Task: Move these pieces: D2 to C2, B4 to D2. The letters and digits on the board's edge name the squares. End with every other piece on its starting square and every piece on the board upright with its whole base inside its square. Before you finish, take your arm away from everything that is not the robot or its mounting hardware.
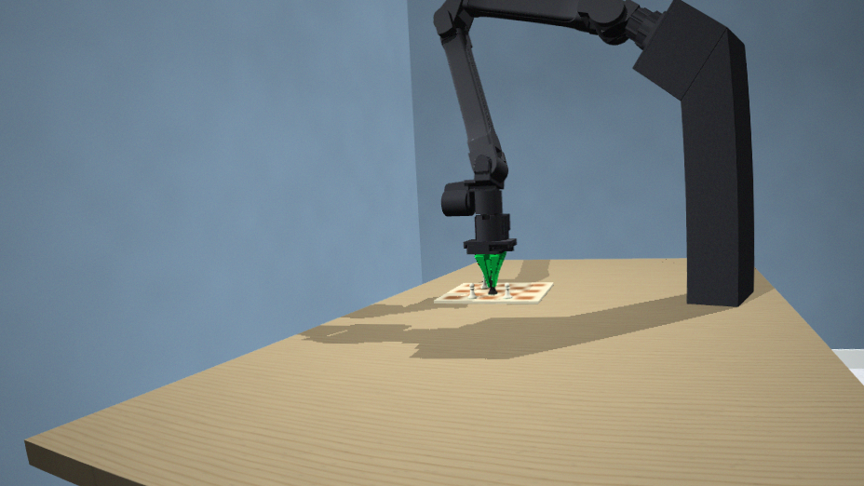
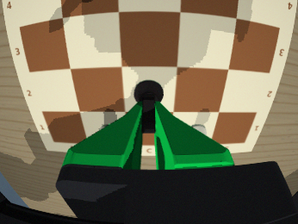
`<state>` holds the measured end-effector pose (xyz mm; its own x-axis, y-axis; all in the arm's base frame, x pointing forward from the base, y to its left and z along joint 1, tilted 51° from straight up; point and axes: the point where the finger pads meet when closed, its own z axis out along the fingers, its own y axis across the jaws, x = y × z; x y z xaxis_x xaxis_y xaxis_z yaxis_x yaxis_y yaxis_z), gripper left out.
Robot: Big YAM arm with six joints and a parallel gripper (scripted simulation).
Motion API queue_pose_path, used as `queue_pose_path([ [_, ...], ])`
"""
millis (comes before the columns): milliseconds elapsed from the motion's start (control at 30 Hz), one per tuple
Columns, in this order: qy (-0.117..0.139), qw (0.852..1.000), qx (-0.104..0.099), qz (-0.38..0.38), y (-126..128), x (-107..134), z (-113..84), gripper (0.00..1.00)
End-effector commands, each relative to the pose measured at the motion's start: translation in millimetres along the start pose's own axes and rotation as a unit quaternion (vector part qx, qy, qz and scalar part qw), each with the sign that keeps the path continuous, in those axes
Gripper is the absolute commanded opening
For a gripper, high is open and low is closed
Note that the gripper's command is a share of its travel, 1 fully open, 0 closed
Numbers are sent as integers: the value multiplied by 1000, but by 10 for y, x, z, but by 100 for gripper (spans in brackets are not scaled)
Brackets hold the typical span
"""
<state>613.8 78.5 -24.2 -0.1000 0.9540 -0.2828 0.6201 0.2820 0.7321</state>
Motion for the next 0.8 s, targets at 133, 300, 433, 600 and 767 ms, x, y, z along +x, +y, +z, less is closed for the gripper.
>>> queue_pose_path([
  [133, -1, 1000, 4, -5, -82, -23, 56, 7],
  [300, -1, 1000, 4, -5, -82, -23, 56, 14],
  [433, -1, 1000, 4, -5, -82, -23, 56, 21],
  [600, -1, 1000, 4, -5, -82, -23, 56, 35],
  [767, -1, 1000, 4, -5, -82, -23, 56, 35],
])
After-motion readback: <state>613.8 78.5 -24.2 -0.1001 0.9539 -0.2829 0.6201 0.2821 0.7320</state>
